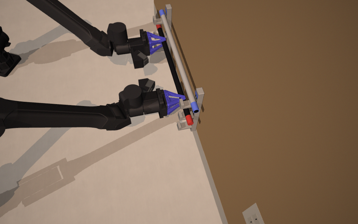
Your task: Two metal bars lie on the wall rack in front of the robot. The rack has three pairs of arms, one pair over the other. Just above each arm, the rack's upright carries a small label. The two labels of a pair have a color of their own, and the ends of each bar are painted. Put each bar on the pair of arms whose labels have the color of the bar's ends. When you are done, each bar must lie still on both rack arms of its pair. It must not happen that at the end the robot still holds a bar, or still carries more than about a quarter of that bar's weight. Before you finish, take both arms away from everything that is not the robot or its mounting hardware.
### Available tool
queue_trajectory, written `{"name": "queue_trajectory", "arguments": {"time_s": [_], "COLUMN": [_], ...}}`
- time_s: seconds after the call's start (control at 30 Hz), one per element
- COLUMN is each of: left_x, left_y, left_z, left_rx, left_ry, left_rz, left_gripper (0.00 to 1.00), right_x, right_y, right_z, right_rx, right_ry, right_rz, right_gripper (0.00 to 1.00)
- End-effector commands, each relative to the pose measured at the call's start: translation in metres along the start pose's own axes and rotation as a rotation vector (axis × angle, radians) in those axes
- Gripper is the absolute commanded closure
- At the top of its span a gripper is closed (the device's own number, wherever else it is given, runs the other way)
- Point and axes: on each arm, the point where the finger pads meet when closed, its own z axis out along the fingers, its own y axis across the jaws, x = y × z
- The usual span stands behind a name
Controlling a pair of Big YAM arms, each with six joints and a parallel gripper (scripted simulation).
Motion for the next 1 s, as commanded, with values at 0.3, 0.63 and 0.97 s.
{"name": "queue_trajectory", "arguments": {"time_s": [0.3, 0.63, 0.97], "left_x": [0.01, 0.01, 0.011], "left_y": [0.03, 0.034, 0.043], "left_z": [0.003, 0.004, 0.004], "left_rx": [-0.048, -0.048, -0.048], "left_ry": [0.015, 0.015, 0.015], "left_rz": [-0.04, -0.04, -0.04], "left_gripper": [1.0, 1.0, 1.0], "right_x": [-0.004, -0.005, -0.005], "right_y": [-0.039, -0.043, -0.052], "right_z": [0.02, 0.02, 0.019], "right_rx": [0.063, 0.063, 0.063], "right_ry": [0.008, 0.008, 0.008], "right_rz": [0.04, 0.04, 0.04], "right_gripper": [1.0, 1.0, 1.0]}}
